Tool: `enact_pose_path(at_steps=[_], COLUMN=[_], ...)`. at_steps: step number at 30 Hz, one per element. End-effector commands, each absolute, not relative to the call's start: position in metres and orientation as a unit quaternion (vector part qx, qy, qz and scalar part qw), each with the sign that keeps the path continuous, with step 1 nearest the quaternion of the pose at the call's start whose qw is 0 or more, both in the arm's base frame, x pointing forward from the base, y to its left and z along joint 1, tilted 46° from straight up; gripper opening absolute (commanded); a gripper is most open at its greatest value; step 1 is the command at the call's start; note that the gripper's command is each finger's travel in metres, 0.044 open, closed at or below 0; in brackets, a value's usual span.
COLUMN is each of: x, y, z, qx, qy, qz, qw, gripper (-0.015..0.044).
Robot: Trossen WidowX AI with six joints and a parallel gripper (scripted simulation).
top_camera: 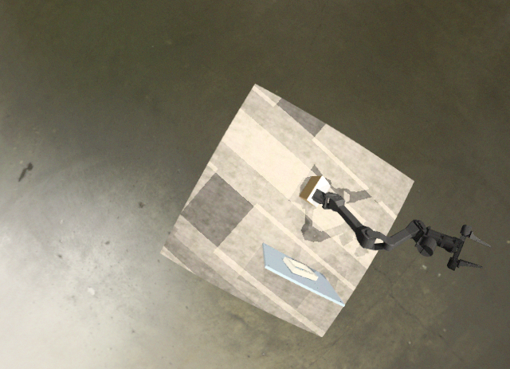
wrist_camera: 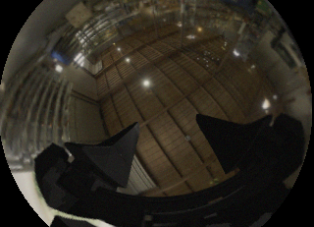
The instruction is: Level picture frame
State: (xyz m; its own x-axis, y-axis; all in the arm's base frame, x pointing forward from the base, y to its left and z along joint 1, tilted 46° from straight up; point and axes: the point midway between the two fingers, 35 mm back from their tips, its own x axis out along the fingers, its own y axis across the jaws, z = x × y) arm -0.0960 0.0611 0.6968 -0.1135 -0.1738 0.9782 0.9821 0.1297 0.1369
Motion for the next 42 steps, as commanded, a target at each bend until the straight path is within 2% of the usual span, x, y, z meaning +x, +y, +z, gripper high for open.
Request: enact_pose_path(at_steps=[1, 5, 6, 15, 25, 33, 42], x=[-0.096, -0.090, -0.087, -0.039, 0.056, 0.142, 0.218], y=[0.062, 0.088, 0.096, 0.159, 0.193, 0.174, 0.102], z=[0.696, 0.683, 0.679, 0.627, 0.543, 0.458, 0.349], qx=[-0.390, -0.447, -0.463, -0.610, -0.747, -0.824, -0.869], qy=[-0.521, -0.517, -0.514, -0.464, -0.359, -0.248, -0.108], qz=[-0.536, -0.569, -0.577, -0.610, -0.556, -0.446, -0.263], qw=[0.538, 0.458, 0.433, 0.200, -0.061, -0.246, -0.405], gripper=[0.0374, 0.0269, 0.0260, 0.0260, 0.0260, 0.0260, 0.0260])
